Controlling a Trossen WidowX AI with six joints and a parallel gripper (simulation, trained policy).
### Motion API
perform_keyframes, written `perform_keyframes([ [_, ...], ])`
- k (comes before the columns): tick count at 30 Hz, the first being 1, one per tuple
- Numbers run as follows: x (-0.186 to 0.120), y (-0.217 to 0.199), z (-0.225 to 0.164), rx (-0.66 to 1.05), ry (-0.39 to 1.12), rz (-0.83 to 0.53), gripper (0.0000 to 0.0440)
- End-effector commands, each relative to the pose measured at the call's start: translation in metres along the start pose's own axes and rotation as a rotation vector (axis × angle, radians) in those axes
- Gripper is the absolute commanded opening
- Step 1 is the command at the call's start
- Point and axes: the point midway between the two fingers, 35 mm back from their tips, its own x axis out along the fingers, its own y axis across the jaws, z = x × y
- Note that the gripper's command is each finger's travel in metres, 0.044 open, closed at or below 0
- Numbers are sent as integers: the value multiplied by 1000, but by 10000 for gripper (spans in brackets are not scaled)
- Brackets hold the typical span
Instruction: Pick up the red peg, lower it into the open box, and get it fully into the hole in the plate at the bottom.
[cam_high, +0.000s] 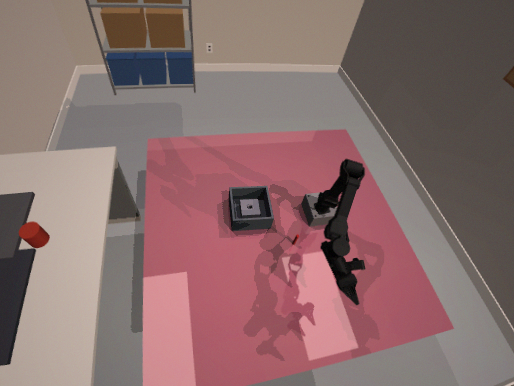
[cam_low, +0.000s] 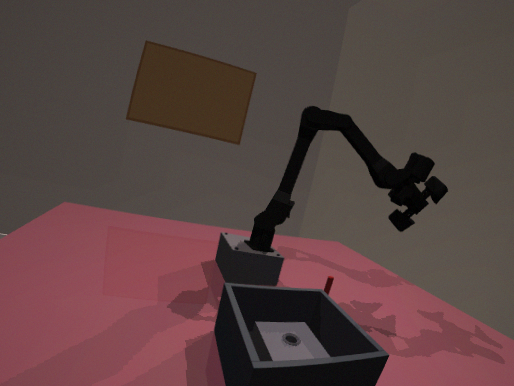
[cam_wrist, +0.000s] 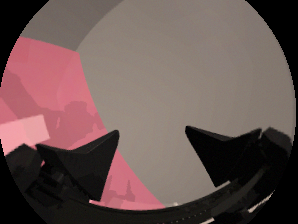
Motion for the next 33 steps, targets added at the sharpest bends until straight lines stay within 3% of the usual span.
perform_keyframes([
  [1,-9,-3,-10,97,64,-3,440],
  [33,-105,33,-92,1045,636,-94,440],
])
